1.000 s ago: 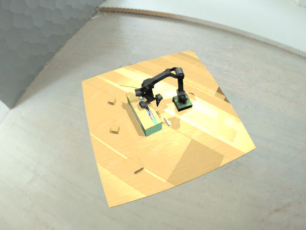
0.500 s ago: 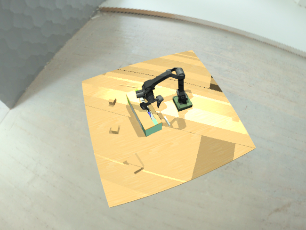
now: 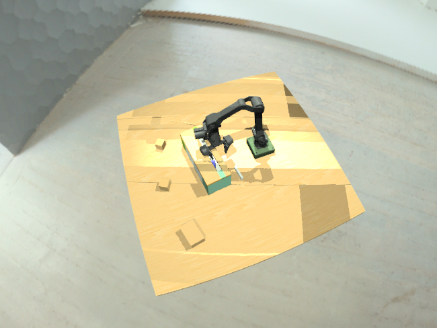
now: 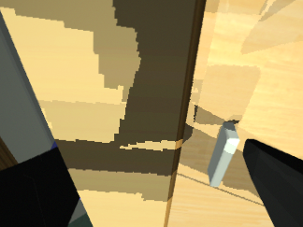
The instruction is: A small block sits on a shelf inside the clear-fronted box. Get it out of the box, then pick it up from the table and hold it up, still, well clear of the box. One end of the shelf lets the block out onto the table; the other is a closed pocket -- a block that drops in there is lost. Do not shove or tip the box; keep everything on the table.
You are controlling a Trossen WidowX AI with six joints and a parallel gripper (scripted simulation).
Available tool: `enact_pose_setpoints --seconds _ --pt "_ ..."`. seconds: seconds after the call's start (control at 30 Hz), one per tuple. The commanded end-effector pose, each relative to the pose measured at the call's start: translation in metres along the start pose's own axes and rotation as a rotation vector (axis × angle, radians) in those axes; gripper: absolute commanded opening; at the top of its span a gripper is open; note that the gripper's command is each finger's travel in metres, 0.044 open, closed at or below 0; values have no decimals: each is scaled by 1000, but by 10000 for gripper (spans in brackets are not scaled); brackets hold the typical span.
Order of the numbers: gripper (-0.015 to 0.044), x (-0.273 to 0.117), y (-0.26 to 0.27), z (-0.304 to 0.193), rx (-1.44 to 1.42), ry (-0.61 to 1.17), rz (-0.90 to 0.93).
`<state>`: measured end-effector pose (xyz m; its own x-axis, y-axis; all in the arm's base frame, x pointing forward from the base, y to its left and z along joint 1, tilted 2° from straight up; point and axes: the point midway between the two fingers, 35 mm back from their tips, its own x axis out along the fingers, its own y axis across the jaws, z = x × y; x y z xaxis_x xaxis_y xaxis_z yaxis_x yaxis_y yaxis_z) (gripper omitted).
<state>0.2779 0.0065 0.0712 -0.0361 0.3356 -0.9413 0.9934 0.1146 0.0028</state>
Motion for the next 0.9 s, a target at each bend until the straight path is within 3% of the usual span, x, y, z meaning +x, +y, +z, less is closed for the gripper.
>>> enact_pose_setpoints --seconds 0.0,0.87 --pt "400 1 0 0 -5 1 -4" --pt "400 9 0 -25 -5 3 -4"
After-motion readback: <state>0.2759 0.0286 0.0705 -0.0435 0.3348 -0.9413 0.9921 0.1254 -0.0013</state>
